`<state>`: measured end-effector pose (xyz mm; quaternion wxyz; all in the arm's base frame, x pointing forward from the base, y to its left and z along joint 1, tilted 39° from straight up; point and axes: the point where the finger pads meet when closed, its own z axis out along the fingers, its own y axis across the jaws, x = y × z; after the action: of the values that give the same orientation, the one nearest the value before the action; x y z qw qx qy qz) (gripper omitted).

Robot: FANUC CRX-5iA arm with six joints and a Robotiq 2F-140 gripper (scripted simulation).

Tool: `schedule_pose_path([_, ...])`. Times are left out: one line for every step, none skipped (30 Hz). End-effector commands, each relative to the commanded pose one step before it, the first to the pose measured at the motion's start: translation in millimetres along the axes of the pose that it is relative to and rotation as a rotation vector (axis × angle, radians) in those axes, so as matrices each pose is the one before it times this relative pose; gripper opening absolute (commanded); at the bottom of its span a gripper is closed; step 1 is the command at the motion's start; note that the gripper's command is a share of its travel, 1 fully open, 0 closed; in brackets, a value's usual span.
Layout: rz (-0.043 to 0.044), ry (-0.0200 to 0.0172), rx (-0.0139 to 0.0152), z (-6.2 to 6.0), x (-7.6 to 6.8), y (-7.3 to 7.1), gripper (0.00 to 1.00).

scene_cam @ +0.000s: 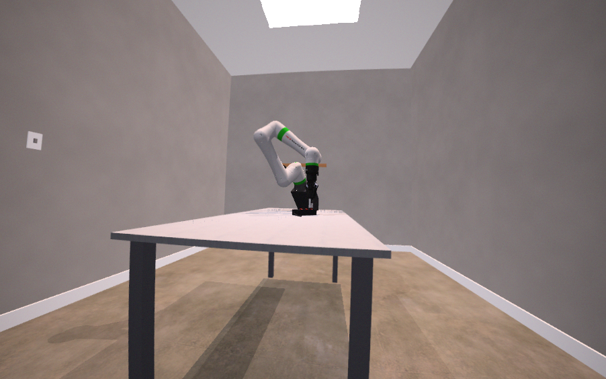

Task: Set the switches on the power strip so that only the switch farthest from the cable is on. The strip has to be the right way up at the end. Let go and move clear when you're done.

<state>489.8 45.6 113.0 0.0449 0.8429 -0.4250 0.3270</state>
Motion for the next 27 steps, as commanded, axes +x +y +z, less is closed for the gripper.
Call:
schedule_pose_path([-0.00001,0.00002,0.00037,0.11,-0.05,-0.19,0.0])
schedule_pose_path([0.0,0.0,0.0,0.17,0.0,0.0,0.0])
schedule_pose_path([0.0,0.0,0.0,0.21,0.0,0.0,0.0])
schedule_pose_path([0.0,0.0,0.0,0.26,0.0,0.0,0.0])
schedule_pose_path([0.0,0.0,0.0,0.3,0.0,0.0,0.0])
schedule_pose_path([0.0,0.0,0.0,0.34,0.0,0.0,0.0])
schedule_pose_path([0.0,0.0,0.0,0.0,0.0,0.0,0.0])
schedule_pose_path([0.0,0.0,0.0,0.0,0.0,0.0,0.0])
schedule_pose_path([0.0,0.0,0.0,0.37,0.0,0.0,0.0])
schedule_pose_path([0.0,0.0,0.0,0.4,0.0,0.0,0.0])
schedule_pose_path([0.0,0.0,0.0,0.43,0.0,0.0,0.0])
schedule_pose_path([0.0,0.0,0.0,0.46,0.0,0.0,0.0])
schedule_pose_path([0.0,-0.00001,0.0,0.47,0.0,0.0,0.0])
schedule_pose_path([0.0,-0.00001,0.0,0.49,0.0,0.0,0.0])
schedule_pose_path([0.0,-0.00001,0.0,0.49,0.0,0.0,0.0])
schedule_pose_path([0.0,0.00001,0.0,0.49,0.0,0.0,0.0])
schedule_pose_path([0.0,0.00001,0.0,0.48,0.0,0.0,0.0])
schedule_pose_path([0.0,0.00001,0.0,0.47,0.0,0.0,0.0])
schedule_pose_path([0.0,0.0,0.0,0.45,0.0,0.0,0.0])
schedule_pose_path([0.0,0.0,0.0,0.43,0.0,0.0,0.0])
schedule_pose_path([0.0,0.0,0.0,0.4,0.0,0.0,0.0])
schedule_pose_path([0.0,0.0,0.0,0.37,0.0,0.0,0.0])
schedule_pose_path([0.0,0.0,0.0,0.33,0.0,0.0,0.0])
schedule_pose_path([0.0,0.0,0.0,0.0,0.0,0.0,0.0])
schedule_pose_path([0.0,0.0,0.0,0.0,0.0,0.0,0.0])
schedule_pose_path([0.0,0.0,0.0,0.3,0.0,0.0,0.0])
schedule_pose_path([0.0,-0.00001,0.0,0.26,0.0,0.0,0.0])
